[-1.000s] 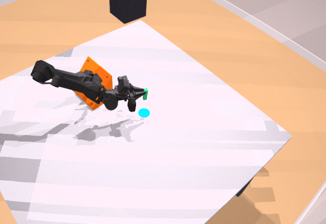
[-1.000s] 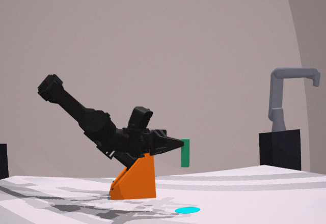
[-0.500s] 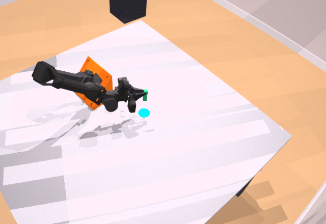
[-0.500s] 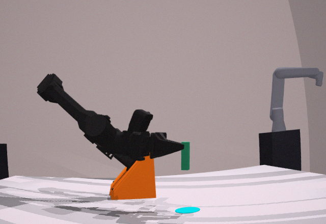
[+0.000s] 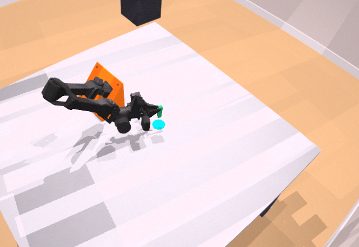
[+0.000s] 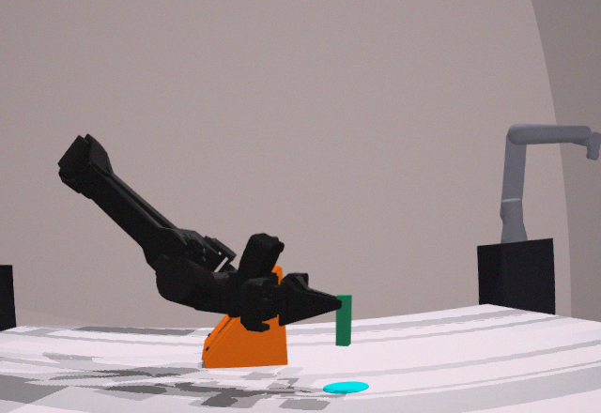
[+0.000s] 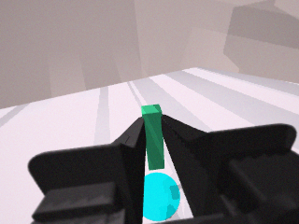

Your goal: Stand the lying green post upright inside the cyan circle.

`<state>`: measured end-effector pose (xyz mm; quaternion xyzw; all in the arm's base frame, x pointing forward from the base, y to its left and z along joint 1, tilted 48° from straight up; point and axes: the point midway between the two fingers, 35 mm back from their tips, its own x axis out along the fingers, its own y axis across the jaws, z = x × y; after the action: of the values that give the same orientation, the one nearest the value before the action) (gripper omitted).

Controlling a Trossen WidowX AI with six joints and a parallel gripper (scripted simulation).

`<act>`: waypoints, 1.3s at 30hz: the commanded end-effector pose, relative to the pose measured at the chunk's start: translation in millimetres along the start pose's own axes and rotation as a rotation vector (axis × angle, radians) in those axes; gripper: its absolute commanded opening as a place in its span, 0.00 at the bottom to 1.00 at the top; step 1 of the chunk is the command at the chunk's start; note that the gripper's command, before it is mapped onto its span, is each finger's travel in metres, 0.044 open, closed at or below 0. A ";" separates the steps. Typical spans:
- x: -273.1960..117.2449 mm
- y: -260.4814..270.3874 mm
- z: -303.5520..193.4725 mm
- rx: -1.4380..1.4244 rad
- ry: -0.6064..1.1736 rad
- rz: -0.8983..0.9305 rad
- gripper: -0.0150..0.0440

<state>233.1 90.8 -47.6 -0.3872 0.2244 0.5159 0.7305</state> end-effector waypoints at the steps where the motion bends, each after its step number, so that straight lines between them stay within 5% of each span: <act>1: 1.1 -1.0 -13.6 -0.005 -0.004 -0.005 0.29; 31: 5.9 3.0 -58.5 0.007 -0.006 -0.003 0.29; 39: 5.9 3.0 -58.5 0.007 -0.006 -0.003 0.65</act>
<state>236.8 48.0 -88.0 -0.3831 0.2252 0.5139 0.7338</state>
